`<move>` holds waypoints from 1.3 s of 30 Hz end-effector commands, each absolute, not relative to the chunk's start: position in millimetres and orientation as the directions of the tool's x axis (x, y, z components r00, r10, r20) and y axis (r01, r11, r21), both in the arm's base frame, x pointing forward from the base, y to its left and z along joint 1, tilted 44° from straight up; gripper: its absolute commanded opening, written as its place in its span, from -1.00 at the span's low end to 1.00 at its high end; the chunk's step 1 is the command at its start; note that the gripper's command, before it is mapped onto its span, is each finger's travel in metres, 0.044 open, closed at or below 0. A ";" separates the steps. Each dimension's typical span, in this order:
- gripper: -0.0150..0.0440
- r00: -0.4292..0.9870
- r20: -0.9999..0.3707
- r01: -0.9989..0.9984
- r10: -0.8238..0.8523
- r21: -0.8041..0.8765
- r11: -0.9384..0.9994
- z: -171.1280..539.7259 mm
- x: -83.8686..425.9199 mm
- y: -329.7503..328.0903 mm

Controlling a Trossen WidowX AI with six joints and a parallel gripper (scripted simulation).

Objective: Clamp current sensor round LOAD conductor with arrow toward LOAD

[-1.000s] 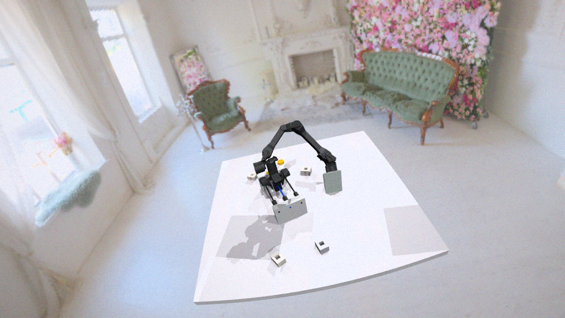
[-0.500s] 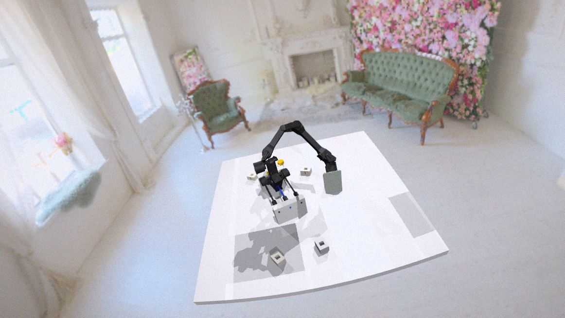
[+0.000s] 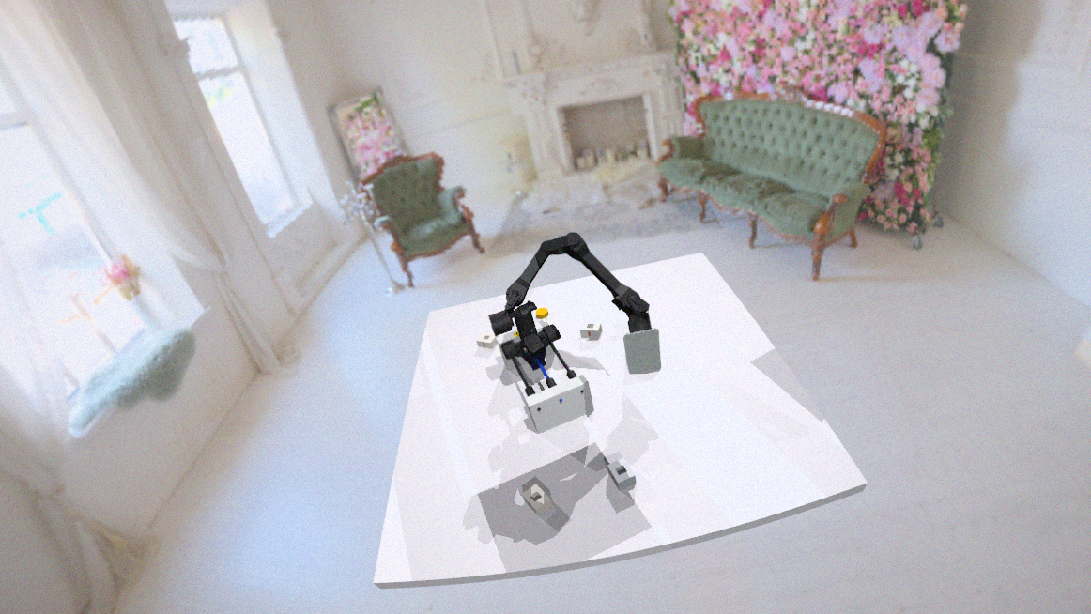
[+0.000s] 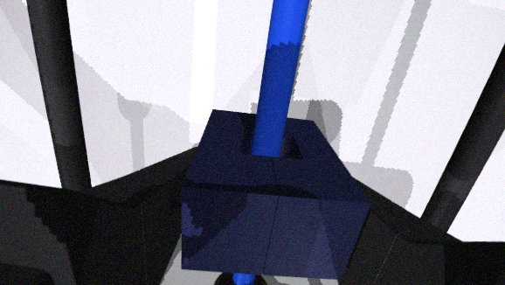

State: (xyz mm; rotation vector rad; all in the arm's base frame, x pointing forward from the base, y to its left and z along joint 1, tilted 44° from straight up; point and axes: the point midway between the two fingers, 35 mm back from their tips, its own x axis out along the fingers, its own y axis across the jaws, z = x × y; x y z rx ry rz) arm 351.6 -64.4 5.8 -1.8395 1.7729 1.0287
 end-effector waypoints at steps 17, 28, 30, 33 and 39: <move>-0.49 -0.003 -0.736 -0.971 -0.677 0.163 -0.172 6.5 347.7 -64.9; -0.40 -0.001 -0.734 -0.973 -0.679 0.158 -0.170 6.5 349.1 -66.4; -0.22 -0.001 -0.734 -0.973 -0.679 0.158 -0.170 6.5 349.1 -66.4; 0.04 -0.001 -0.734 -0.973 -0.679 0.158 -0.170 6.5 349.1 -66.4; 0.36 -0.001 -0.734 -0.973 -0.679 0.158 -0.170 6.5 349.1 -66.4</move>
